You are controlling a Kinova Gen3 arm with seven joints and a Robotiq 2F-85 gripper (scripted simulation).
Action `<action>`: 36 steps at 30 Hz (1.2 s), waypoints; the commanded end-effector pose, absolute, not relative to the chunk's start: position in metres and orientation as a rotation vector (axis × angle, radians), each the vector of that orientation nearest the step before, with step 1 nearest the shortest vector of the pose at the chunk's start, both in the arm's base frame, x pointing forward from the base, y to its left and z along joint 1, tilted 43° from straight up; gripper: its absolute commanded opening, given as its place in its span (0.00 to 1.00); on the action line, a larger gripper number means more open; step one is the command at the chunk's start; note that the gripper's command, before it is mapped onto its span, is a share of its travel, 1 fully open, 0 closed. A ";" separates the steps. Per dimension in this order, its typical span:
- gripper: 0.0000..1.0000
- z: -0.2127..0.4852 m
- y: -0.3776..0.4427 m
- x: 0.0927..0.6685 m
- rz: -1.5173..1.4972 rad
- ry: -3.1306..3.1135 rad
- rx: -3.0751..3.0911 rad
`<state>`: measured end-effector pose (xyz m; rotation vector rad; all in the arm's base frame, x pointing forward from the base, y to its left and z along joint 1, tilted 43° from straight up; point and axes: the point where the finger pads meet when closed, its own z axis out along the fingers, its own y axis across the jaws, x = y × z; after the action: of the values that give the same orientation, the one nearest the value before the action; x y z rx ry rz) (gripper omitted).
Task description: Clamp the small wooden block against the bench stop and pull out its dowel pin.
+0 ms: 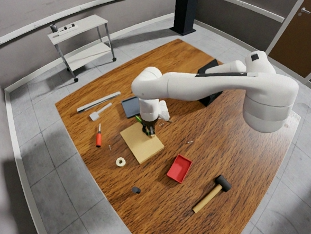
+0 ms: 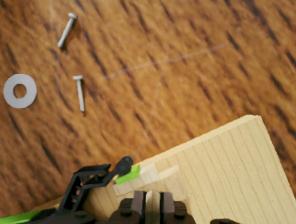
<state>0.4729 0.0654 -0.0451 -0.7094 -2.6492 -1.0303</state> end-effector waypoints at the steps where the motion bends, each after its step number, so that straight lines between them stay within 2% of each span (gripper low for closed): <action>1: 0.10 -0.045 0.064 0.473 -1.037 -2.664 -0.683; 36: 0.10 -0.044 0.064 0.473 -1.080 -2.768 -0.447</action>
<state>0.4729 0.0652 -0.0450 -0.4660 -2.7578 -1.0759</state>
